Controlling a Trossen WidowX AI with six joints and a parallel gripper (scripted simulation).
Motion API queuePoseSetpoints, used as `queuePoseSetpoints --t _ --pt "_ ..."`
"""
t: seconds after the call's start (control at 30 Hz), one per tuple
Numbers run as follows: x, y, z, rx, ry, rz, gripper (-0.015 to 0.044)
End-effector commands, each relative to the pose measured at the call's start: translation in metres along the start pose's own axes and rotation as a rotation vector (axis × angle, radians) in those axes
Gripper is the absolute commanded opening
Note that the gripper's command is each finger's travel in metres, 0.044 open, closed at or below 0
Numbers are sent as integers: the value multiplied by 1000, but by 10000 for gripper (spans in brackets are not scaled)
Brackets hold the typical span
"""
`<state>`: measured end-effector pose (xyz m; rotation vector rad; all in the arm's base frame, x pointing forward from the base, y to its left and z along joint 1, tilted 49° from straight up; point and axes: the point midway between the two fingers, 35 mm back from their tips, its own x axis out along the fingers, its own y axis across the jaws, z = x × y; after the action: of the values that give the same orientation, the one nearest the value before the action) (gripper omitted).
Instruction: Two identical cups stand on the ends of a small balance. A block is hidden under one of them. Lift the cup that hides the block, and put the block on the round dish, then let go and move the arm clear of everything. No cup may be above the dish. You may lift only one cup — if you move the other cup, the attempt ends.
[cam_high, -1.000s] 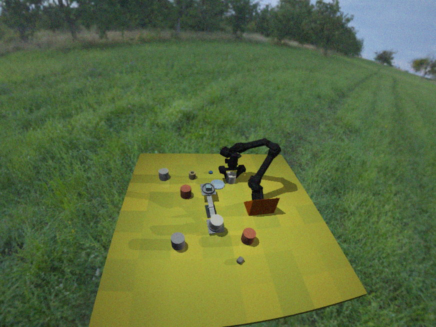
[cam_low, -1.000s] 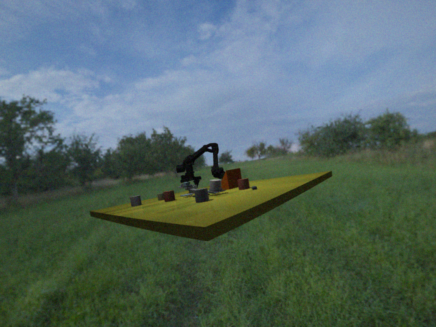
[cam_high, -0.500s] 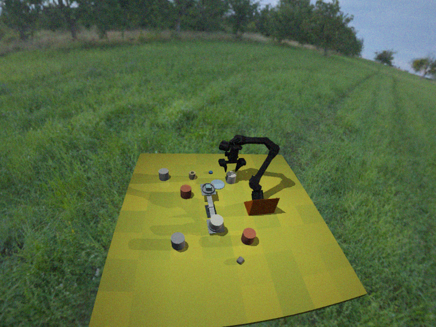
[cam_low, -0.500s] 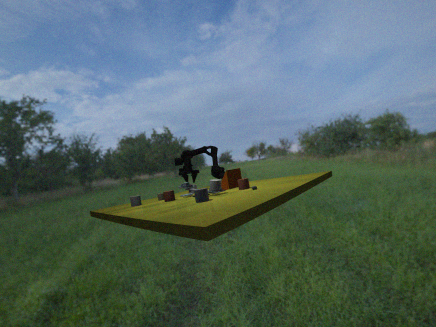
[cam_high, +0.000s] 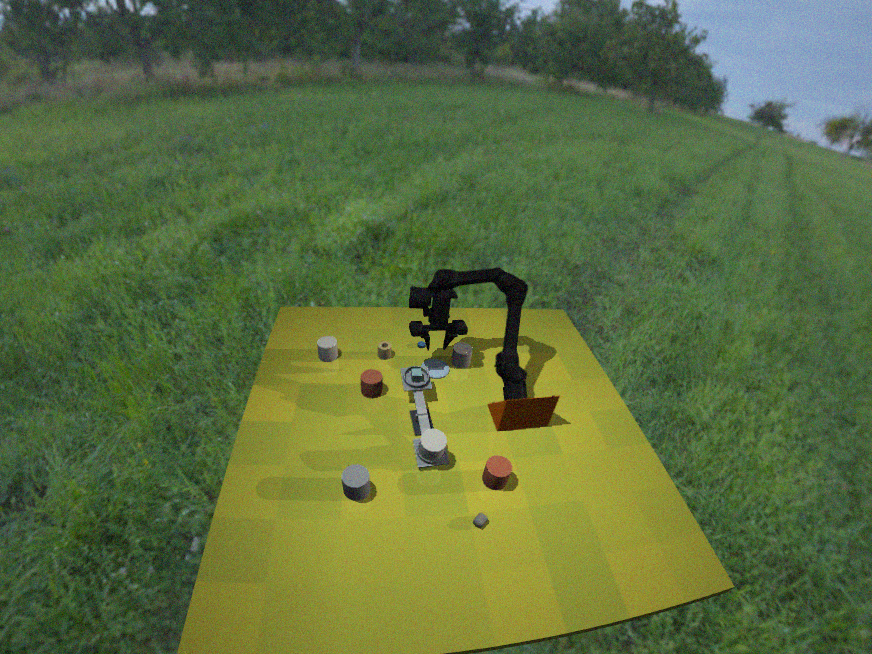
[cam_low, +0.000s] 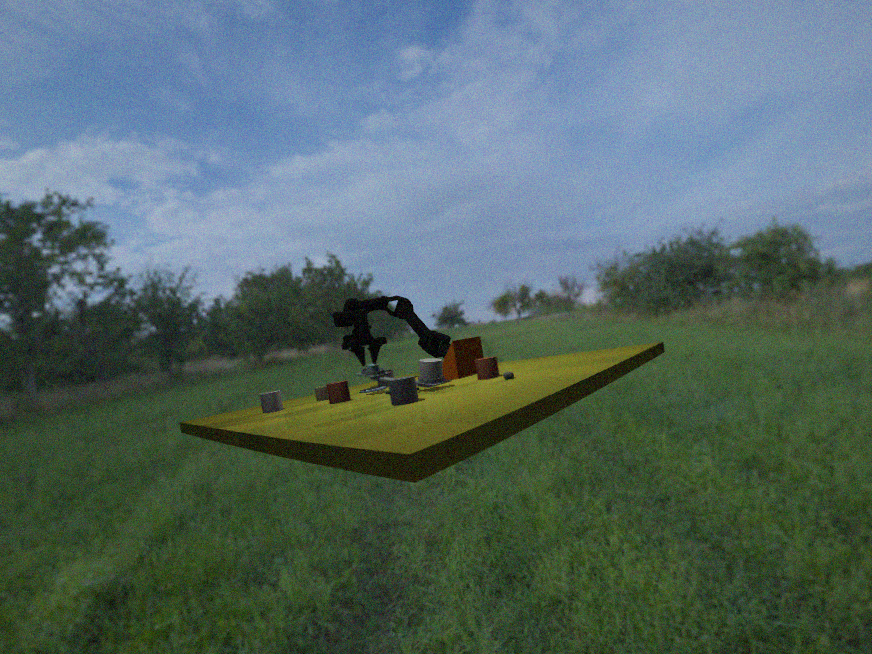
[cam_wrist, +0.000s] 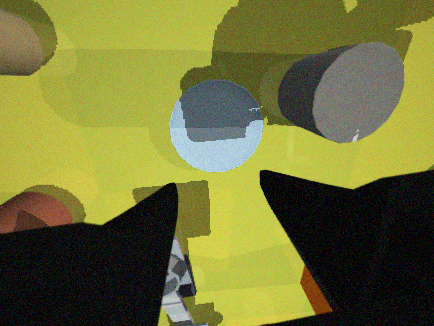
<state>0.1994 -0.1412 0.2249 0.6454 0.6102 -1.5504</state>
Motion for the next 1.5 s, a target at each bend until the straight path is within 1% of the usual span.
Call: queuePoseSetpoints --t 0.0,0.27,0.33,0.43,0.57,1.47 --pt "-5 29 -25 10 -6 -14 260" --pt "-21 85 -105 53 -73 -25 260" --pt "-22 88 -113 57 -81 -24 260" --pt "-21 88 -113 57 -81 -24 260" --pt "-8 88 -112 57 -82 -23 260" --pt "29 87 -108 58 -83 -23 260"
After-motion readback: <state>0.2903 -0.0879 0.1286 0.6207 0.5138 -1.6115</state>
